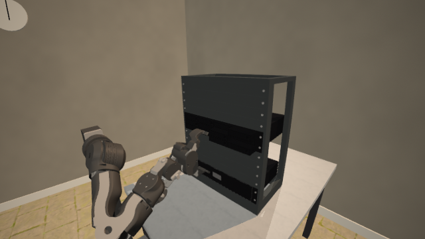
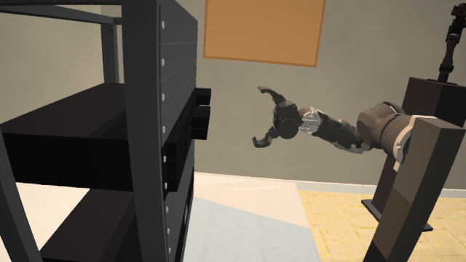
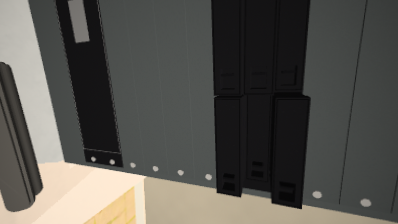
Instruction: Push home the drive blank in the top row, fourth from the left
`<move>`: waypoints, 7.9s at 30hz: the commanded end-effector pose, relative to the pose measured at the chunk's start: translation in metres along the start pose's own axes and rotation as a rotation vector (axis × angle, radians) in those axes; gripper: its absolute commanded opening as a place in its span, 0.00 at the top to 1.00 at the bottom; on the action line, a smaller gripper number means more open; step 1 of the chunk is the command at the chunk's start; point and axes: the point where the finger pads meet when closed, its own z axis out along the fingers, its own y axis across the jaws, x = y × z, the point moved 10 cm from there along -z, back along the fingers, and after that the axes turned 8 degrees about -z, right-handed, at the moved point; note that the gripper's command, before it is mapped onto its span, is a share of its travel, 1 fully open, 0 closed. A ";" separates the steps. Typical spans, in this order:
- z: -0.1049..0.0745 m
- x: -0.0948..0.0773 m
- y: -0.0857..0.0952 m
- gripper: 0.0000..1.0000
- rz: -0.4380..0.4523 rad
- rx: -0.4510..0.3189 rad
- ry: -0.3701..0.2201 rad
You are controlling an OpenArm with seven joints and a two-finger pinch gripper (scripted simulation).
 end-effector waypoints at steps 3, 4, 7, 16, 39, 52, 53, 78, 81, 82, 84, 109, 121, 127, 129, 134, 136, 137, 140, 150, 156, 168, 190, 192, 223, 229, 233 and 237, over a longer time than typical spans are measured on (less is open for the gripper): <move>-0.001 -0.001 0.001 0.00 -0.003 0.003 -0.011; -0.001 -0.001 0.000 0.00 -0.003 0.004 -0.012; -0.001 -0.001 0.000 0.00 -0.003 0.005 -0.013; -0.001 -0.001 0.000 0.00 -0.003 0.005 -0.013; -0.002 -0.002 0.002 0.00 -0.004 0.004 -0.013; -0.017 -0.023 0.050 0.00 -0.002 0.007 -0.009; -0.018 -0.024 0.052 0.00 -0.003 0.007 -0.009; -0.019 -0.026 0.056 0.00 -0.003 0.006 -0.009; -0.019 -0.026 0.056 0.00 -0.003 0.006 -0.009; -0.019 -0.026 0.056 0.00 -0.003 0.006 -0.009; -0.019 -0.026 0.056 0.00 -0.003 0.006 -0.009; -0.019 -0.026 0.056 0.00 -0.003 0.006 -0.009; -0.019 -0.026 0.056 0.00 -0.003 0.006 -0.009; -0.019 -0.026 0.056 1.00 -0.003 0.006 -0.009; -0.019 -0.026 0.056 1.00 -0.003 0.006 -0.009; -0.019 -0.026 0.056 1.00 -0.003 0.006 -0.009; -0.019 -0.026 0.056 1.00 -0.003 0.006 -0.009; -0.019 -0.026 0.056 1.00 -0.003 0.006 -0.009; -0.019 -0.026 0.056 1.00 -0.003 0.006 -0.009; -0.019 -0.026 0.056 1.00 -0.003 0.006 -0.009; -0.019 -0.026 0.056 1.00 -0.003 0.006 -0.009; 0.008 -0.042 0.044 1.00 -0.002 0.007 -0.008; 0.102 -0.063 0.029 1.00 0.000 0.006 -0.010; 0.103 -0.063 0.029 1.00 0.000 0.006 -0.010; 0.104 -0.062 0.033 1.00 -0.001 0.004 -0.010; 0.104 -0.062 0.033 1.00 -0.001 0.004 -0.010; 0.109 -0.063 0.033 1.00 0.000 0.006 -0.010; 0.113 -0.063 0.033 1.00 0.000 0.006 -0.010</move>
